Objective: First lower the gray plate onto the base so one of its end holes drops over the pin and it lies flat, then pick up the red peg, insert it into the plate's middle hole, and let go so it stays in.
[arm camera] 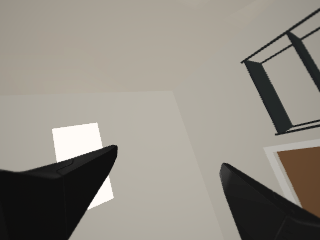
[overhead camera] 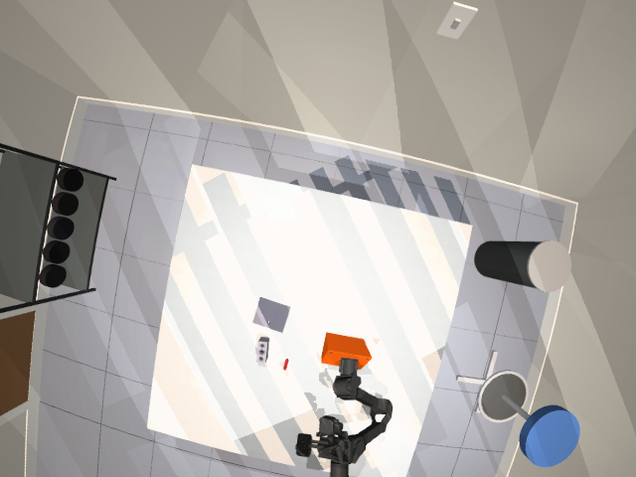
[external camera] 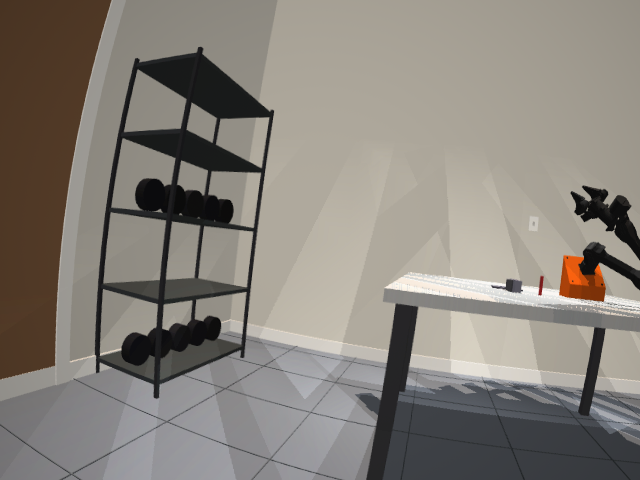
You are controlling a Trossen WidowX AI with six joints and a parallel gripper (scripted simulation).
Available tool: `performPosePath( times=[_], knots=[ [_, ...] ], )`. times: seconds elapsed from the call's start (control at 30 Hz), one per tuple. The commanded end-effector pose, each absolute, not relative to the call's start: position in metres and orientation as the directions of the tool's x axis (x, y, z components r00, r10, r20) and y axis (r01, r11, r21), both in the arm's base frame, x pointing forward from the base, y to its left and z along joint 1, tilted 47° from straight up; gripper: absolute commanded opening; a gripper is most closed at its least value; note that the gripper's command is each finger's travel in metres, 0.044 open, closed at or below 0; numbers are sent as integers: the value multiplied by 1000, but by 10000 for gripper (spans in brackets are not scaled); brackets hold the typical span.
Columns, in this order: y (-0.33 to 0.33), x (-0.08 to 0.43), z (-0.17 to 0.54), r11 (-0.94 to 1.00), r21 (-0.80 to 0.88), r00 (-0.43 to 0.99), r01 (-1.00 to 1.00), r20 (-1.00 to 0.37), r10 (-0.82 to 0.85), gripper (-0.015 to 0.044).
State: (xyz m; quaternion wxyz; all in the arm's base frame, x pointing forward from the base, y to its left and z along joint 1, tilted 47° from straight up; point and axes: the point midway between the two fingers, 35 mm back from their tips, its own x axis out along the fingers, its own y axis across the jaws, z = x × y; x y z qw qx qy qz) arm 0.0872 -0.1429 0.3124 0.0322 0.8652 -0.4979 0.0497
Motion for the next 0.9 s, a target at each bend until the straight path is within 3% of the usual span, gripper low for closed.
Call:
performPosePath(
  times=[0.0,0.2,0.43,0.63,0.87],
  knots=[
    [-143,87,312,-502,6,499,-865,118,-858,426],
    [-149,128,300,-631,264,631,-730,-96,-770,440],
    [-146,190,270,-817,486,738,-310,-419,-529,440],
    [-129,238,236,-864,486,720,130,-645,-254,440],
    [-106,283,196,-731,359,589,580,-805,72,440]
  ],
)
